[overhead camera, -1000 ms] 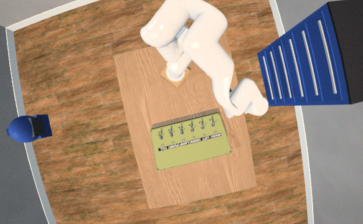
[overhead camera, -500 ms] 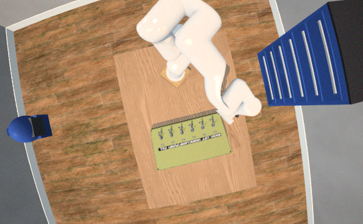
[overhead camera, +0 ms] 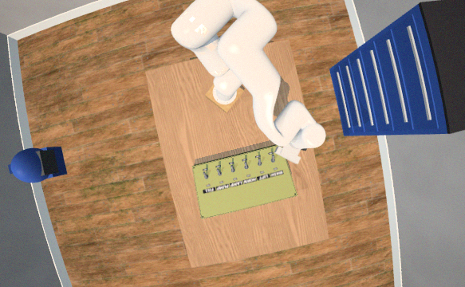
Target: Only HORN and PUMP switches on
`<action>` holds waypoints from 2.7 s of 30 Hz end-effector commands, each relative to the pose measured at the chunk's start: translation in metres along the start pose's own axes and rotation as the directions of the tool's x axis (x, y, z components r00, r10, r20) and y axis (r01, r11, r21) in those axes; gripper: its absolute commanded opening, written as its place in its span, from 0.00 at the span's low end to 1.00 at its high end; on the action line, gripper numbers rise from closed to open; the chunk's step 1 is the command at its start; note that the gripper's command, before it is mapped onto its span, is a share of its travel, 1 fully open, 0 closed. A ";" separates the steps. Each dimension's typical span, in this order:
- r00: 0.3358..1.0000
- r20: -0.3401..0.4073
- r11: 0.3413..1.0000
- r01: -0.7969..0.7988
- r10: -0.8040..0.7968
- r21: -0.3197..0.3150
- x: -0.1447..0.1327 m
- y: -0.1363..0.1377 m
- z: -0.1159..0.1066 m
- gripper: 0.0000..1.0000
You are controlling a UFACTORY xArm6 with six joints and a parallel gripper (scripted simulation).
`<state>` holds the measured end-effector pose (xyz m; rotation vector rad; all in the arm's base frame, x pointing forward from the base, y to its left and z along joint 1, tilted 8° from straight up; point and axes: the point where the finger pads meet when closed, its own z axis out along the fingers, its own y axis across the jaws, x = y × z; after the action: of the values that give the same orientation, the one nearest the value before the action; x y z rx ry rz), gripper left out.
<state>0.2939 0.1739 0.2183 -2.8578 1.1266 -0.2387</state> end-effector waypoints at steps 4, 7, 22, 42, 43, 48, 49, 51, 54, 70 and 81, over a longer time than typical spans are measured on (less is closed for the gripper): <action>0.981 -0.044 0.979 0.189 -0.187 0.071 0.016 -0.003 0.000 1.00; 0.968 -0.067 0.965 0.248 -0.243 0.083 0.021 -0.003 0.000 1.00; 0.829 -0.208 0.832 0.545 -0.519 0.101 0.044 -0.004 -0.001 1.00; 0.733 -0.274 0.745 0.663 -0.623 0.080 0.054 -0.003 -0.002 0.77; 0.733 -0.274 0.745 0.663 -0.623 0.080 0.054 -0.003 -0.002 0.77; 0.733 -0.274 0.745 0.663 -0.623 0.080 0.054 -0.003 -0.002 0.77; 0.733 -0.274 0.745 0.663 -0.623 0.080 0.054 -0.003 -0.002 0.77; 0.733 -0.274 0.745 0.663 -0.623 0.080 0.054 -0.003 -0.002 0.77; 0.733 -0.274 0.745 0.663 -0.623 0.080 0.054 -0.003 -0.002 0.77; 0.733 -0.274 0.745 0.663 -0.623 0.080 0.054 -0.003 -0.002 0.77; 0.737 -0.273 0.748 0.658 -0.618 0.081 0.054 -0.004 -0.003 0.77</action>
<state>0.3337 0.1395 0.2260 -2.9902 0.0460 -0.6719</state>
